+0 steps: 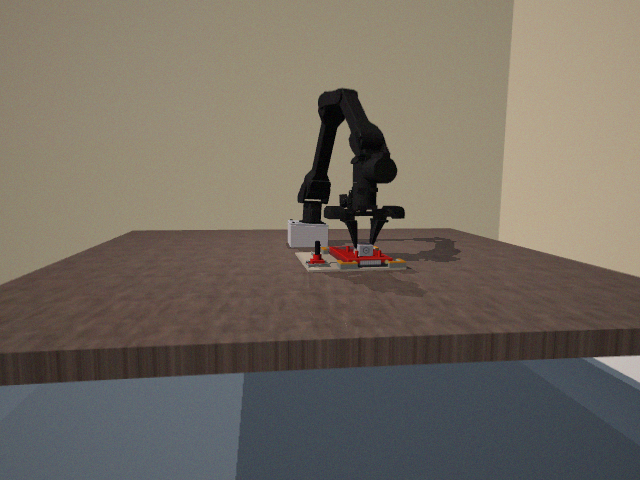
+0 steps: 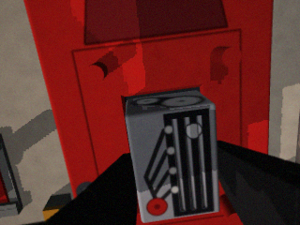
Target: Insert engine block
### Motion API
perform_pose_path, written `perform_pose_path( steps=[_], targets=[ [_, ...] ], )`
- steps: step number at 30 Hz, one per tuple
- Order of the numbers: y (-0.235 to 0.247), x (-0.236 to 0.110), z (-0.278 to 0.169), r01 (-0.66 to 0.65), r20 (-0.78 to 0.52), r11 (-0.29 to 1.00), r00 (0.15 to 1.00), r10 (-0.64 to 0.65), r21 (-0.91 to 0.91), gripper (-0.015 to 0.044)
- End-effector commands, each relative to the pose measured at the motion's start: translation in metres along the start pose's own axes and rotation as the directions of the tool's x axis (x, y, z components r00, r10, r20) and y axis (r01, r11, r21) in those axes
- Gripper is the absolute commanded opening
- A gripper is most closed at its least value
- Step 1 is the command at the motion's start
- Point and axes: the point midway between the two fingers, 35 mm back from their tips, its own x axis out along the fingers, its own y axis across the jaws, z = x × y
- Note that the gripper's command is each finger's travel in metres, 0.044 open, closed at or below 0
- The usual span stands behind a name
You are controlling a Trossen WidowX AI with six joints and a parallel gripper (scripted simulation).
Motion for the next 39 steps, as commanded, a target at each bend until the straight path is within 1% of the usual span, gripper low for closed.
perform_pose_path(
  steps=[1, 2, 12, 13, 22, 25, 30, 39],
  targets=[
    [0.000, 0.001, 0.000, 0.001, -0.001, 1.000, 1.000, -0.001, 0.000, 0.0159],
    [0.000, 0.001, 0.000, 0.001, -0.001, 1.000, 1.000, -0.001, 0.000, 0.0159],
    [0.000, 0.000, 0.000, 0.000, 0.000, 1.000, 1.000, 0.000, 0.000, 0.0421],
    [0.000, 0.000, 0.000, 0.000, 0.000, 1.000, 1.000, 0.000, 0.000, 0.0440],
    [0.000, 0.000, 0.000, 0.000, 0.000, 1.000, 1.000, 0.000, 0.000, 0.0440],
    [0.000, -0.014, 0.001, 0.001, -0.001, 1.000, 1.000, -0.001, 0.000, 0.0440],
    [0.000, -0.014, 0.001, 0.001, -0.001, 1.000, 1.000, -0.001, 0.000, 0.0440],
    [0.000, -0.014, 0.001, 0.001, -0.001, 1.000, 1.000, -0.001, 0.000, 0.0204]
  ],
)
